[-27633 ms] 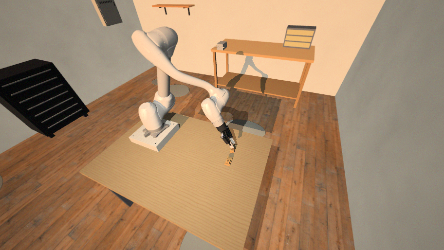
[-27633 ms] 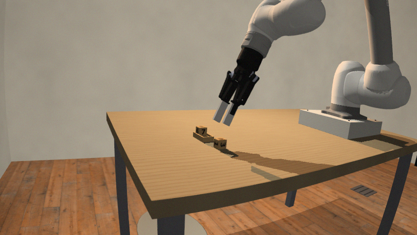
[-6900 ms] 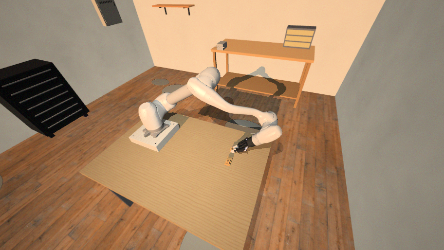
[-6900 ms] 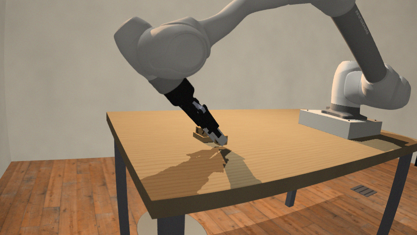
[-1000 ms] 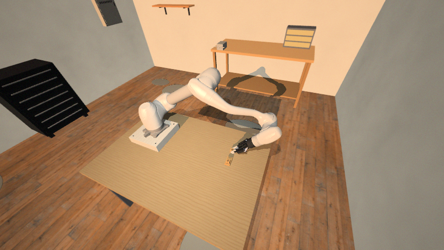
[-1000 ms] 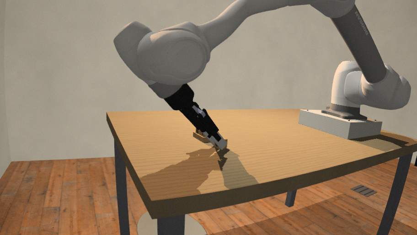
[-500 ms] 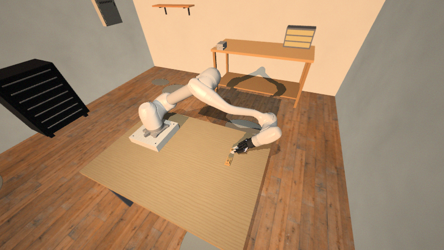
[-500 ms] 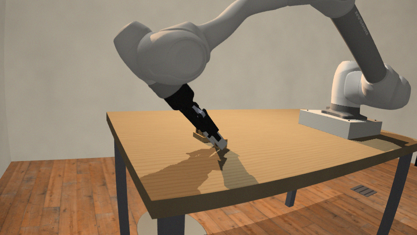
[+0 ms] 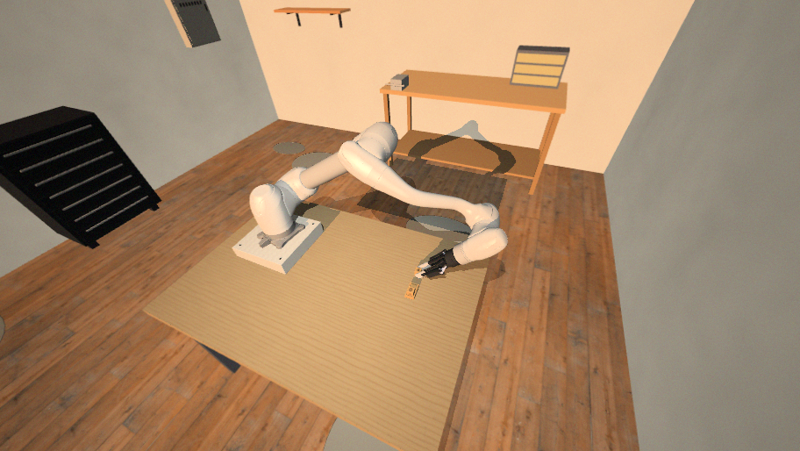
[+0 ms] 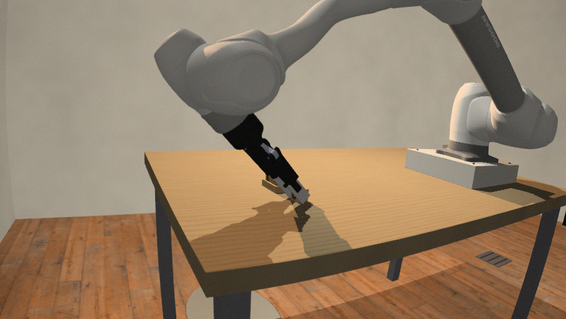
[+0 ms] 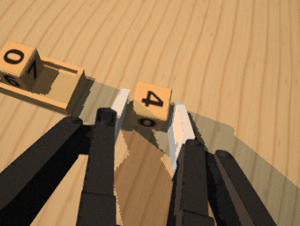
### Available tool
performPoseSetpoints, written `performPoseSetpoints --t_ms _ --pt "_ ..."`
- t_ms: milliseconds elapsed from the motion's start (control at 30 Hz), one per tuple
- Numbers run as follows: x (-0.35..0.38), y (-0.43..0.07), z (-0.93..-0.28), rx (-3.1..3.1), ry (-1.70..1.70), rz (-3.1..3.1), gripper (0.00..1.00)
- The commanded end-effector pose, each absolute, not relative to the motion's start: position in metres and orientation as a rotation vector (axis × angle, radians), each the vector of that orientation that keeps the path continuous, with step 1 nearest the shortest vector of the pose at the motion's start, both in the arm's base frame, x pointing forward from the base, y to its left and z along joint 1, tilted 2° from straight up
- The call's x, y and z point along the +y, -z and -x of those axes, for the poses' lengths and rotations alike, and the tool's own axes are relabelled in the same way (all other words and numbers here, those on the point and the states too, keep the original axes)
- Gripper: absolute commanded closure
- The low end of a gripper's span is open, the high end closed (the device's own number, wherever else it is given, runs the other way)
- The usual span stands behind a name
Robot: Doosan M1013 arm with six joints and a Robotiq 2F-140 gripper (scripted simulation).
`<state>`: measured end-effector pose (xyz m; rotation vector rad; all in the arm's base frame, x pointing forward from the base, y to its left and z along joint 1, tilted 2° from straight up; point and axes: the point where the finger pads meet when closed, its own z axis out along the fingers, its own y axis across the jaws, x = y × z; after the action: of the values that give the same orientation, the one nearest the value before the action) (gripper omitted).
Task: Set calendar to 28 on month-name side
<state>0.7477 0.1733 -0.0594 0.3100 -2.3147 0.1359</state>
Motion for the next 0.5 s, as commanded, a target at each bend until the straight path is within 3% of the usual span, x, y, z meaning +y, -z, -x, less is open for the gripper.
performPoseSetpoints --t_ms 0,33,67,467 --pt "0.1728 0.0633 -0.7451 -2.311 -0.143 -0.305 0.65" --pt "0.1728 0.0633 -0.7451 -2.311 -0.143 -0.305 0.65" --pt "0.1728 0.0633 -0.7451 -2.311 -0.143 -0.305 0.54" --pt "0.1728 0.0633 -0.7451 -2.311 -0.143 -0.305 0.54"
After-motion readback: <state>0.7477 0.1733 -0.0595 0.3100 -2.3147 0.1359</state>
